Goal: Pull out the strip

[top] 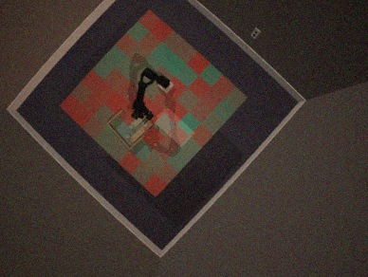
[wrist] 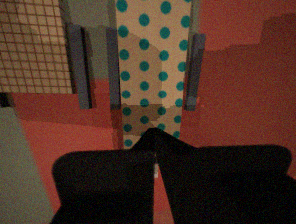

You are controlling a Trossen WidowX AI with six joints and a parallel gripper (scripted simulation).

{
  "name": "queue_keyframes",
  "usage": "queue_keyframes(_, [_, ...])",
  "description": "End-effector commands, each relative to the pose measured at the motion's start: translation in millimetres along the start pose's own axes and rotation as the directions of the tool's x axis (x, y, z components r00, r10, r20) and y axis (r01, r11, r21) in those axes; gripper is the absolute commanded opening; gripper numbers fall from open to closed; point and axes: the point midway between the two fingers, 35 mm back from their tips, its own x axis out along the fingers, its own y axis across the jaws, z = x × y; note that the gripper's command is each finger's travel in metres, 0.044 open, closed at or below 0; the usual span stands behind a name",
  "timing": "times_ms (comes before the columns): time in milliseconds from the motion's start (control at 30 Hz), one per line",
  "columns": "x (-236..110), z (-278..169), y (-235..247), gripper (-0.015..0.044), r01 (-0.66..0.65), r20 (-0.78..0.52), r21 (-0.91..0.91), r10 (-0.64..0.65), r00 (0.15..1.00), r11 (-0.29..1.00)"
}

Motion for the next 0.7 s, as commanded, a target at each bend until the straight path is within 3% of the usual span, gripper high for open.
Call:
queue_keyframes(0, [5.3,-12.9,0.1,0.0000,0.000,-0.026,0.002,0.000,1.000,1.000])
queue_keyframes(667, [4.9,-42.2,1.0,0.0000,0.000,-0.028,0.002,0.000,1.000,1.000])
